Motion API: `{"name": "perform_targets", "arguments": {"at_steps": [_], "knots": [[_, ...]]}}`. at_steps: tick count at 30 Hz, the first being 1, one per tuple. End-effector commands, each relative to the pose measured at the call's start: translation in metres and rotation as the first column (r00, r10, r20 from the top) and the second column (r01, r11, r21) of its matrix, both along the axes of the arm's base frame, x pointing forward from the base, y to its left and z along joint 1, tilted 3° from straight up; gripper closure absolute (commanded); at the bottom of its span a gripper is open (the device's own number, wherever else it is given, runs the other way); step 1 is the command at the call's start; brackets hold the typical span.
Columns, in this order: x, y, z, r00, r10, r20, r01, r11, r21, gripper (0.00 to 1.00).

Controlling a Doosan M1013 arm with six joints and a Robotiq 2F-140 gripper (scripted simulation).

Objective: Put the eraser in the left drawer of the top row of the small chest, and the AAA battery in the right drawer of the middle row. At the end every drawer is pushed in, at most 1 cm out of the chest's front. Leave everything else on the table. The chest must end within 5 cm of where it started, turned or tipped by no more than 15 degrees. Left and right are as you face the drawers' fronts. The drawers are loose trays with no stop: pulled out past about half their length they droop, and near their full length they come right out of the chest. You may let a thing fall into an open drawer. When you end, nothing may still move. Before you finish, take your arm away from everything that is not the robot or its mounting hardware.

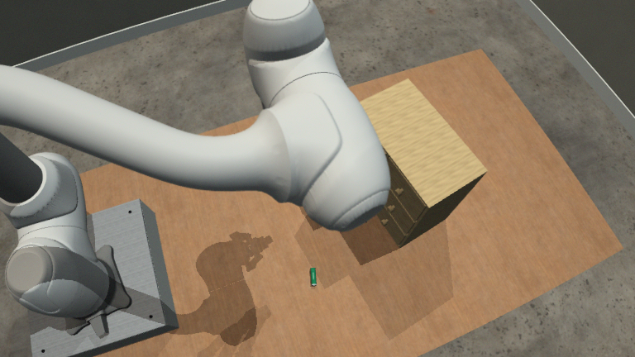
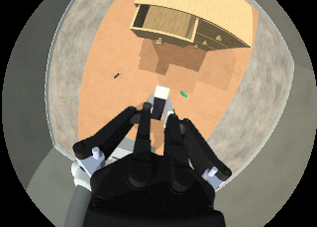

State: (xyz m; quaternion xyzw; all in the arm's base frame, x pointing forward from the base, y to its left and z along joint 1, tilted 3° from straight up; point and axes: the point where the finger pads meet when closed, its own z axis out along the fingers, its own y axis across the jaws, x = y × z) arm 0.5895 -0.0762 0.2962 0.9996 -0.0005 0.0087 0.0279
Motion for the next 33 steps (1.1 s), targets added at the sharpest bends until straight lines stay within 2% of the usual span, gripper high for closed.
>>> {"name": "perform_targets", "arguments": {"at_steps": [1,21,27,33], "knots": [[0.0000,0.0000,0.0004,1.000,0.000,0.000,0.000,1.000,0.000,0.89],[-0.0005,0.0001,0.0015,1.000,0.001,0.021,-0.001,1.000,0.000,0.89],[-0.0016,0.0001,0.0007,0.997,0.004,0.076,-0.004,1.000,0.000,0.89],[-0.0037,0.0000,-0.0008,0.984,0.010,0.177,-0.010,1.000,-0.001,0.89]]}}
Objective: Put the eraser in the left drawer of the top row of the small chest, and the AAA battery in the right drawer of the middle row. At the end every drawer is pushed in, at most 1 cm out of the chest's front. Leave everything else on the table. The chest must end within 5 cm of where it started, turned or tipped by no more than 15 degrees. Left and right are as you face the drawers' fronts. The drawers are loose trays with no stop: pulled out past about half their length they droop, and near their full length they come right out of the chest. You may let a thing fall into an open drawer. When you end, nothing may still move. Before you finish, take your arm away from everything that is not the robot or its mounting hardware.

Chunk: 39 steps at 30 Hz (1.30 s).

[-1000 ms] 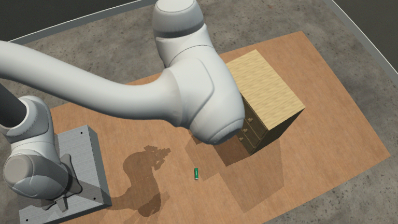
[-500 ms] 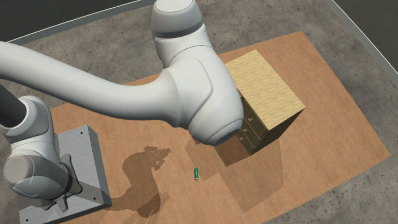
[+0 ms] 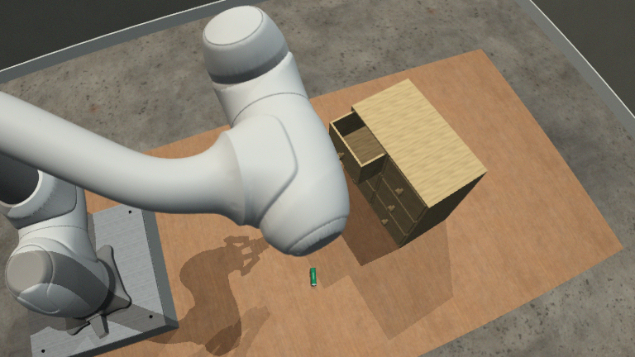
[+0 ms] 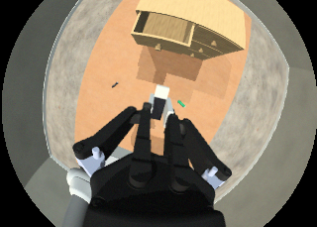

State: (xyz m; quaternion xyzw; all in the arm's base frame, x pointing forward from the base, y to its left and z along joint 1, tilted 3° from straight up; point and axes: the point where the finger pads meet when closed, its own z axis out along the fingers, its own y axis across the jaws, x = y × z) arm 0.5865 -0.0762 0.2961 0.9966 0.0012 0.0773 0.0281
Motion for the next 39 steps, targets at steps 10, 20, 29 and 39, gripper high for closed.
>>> {"name": "perform_targets", "arguments": {"at_steps": [10,20,29,39], "knots": [[-0.005,0.000,-0.004,0.970,0.014,0.243,-0.014,1.000,-0.002,0.89],[-0.011,0.000,-0.008,0.869,0.028,0.493,-0.029,1.000,-0.007,0.89],[-0.014,0.000,-0.011,0.760,0.037,0.648,-0.038,0.999,-0.013,0.89],[-0.016,-0.001,-0.012,0.702,0.041,0.711,-0.040,0.999,-0.017,0.89]]}}
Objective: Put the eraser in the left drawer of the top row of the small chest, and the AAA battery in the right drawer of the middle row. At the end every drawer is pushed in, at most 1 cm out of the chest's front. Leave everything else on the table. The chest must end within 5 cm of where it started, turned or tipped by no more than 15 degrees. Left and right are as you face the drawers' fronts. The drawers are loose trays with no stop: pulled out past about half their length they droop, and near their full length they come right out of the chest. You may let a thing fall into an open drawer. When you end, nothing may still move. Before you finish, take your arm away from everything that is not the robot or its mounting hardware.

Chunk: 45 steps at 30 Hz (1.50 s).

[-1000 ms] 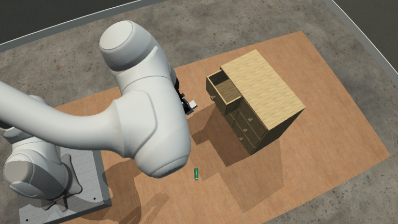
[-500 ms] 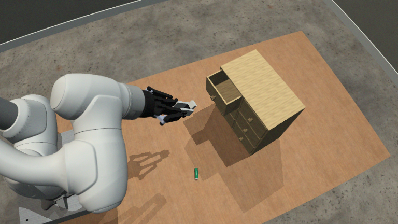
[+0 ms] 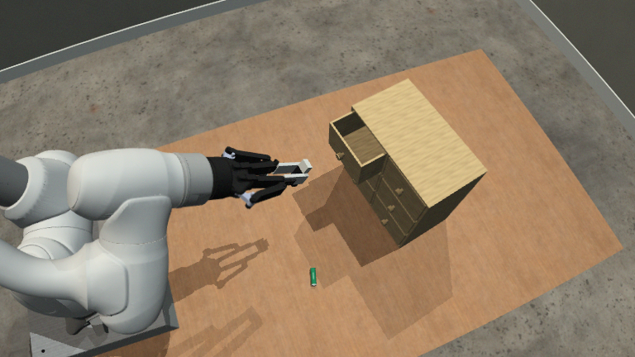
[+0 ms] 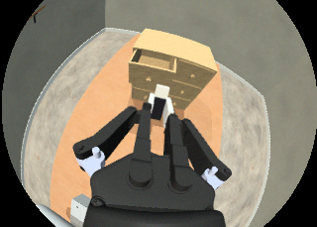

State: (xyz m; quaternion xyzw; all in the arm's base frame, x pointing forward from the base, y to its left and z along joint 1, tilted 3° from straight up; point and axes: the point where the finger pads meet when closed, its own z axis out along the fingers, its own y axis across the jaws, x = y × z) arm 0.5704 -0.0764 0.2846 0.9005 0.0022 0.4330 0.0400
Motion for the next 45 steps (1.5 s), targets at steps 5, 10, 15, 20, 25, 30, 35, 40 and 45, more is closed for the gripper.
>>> {"name": "perform_targets", "arguments": {"at_steps": [5,10,15,20,25,30,35,40,45], "knots": [[-0.0010,0.0000,-0.0010,0.995,0.035,0.091,-0.037,0.999,0.016,0.89],[-0.0019,0.0003,-0.0019,0.991,0.039,0.129,-0.041,0.999,0.015,0.89],[-0.0024,-0.0001,-0.0022,0.988,0.039,0.152,-0.041,0.999,0.014,0.89],[-0.0032,-0.0003,-0.0026,0.981,0.041,0.190,-0.043,0.999,0.011,0.89],[-0.0040,0.0000,-0.0034,0.972,0.044,0.230,-0.047,0.999,0.010,0.89],[-0.0046,0.0001,-0.0040,0.964,0.045,0.260,-0.049,0.999,0.009,0.89],[-0.0052,-0.0006,-0.0040,0.957,0.046,0.287,-0.049,0.999,0.006,0.89],[-0.0057,-0.0001,-0.0047,0.948,0.048,0.315,-0.053,0.999,0.006,0.89],[-0.0061,-0.0004,-0.0048,0.943,0.048,0.330,-0.053,0.999,0.004,0.89]]}}
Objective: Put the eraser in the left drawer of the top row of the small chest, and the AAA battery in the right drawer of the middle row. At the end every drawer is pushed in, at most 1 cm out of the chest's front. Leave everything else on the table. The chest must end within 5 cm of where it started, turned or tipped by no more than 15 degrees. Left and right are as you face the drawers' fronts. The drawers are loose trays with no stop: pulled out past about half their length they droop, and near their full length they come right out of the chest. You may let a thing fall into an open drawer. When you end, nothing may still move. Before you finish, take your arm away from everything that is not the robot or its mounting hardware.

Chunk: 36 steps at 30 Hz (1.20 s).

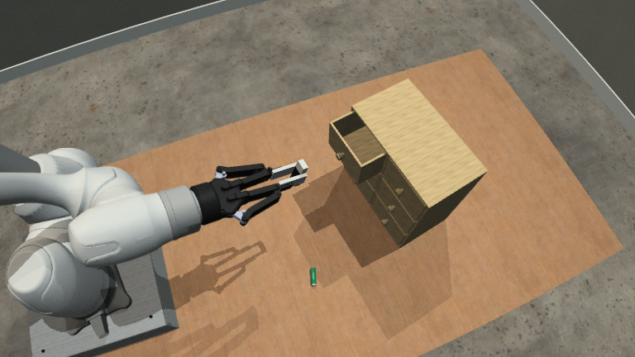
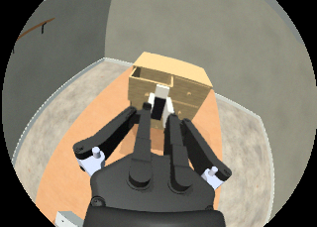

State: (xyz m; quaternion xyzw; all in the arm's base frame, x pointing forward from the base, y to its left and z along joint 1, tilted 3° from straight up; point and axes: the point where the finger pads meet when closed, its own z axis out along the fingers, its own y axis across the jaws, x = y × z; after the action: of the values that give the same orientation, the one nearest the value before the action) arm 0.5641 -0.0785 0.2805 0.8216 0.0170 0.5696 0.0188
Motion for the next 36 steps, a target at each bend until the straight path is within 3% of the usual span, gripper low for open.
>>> {"name": "perform_targets", "arguments": {"at_steps": [1,22,36], "knots": [[0.000,0.002,-0.001,1.000,-0.006,0.023,0.006,1.000,-0.005,0.89],[0.003,0.001,-0.001,1.000,-0.006,0.027,0.007,1.000,-0.005,0.89],[0.023,0.001,0.000,1.000,-0.006,0.027,0.007,1.000,-0.005,0.89]]}}
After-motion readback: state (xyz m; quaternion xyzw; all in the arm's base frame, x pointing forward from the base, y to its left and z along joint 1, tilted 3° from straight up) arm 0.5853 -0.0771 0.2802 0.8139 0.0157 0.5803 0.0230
